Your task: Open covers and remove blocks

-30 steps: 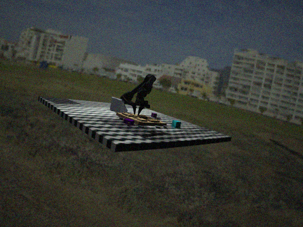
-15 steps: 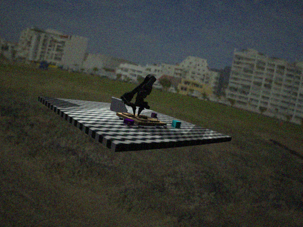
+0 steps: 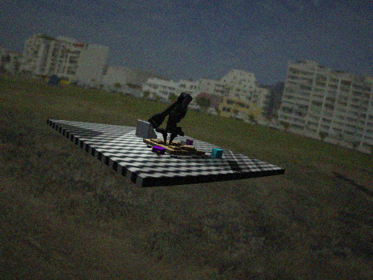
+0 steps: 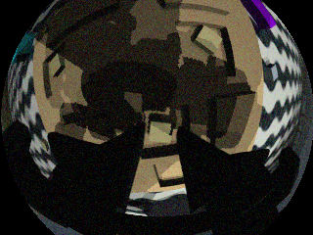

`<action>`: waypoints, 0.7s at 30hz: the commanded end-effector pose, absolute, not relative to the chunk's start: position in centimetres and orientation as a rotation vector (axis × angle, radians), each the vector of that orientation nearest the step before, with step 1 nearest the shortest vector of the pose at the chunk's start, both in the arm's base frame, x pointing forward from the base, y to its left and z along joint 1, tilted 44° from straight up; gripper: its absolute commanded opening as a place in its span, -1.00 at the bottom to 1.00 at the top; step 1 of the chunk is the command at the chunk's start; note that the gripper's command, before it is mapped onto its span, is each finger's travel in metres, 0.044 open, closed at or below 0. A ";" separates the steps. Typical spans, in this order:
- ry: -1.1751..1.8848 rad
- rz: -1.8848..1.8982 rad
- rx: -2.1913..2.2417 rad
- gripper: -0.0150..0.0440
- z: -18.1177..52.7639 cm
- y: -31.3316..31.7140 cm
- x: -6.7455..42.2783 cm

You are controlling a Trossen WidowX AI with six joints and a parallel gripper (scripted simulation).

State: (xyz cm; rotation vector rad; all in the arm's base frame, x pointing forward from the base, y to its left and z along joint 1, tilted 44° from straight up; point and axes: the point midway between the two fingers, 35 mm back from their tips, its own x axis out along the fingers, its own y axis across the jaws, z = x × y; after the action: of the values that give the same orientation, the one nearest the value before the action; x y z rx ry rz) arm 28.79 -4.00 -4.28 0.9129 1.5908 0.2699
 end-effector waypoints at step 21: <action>1.593 0.269 0.914 -0.22 -3.8 -4.5 28.8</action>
State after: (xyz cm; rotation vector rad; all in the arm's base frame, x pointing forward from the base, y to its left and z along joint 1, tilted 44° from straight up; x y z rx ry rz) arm 28.64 -4.13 -4.06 0.9220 1.5953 0.2682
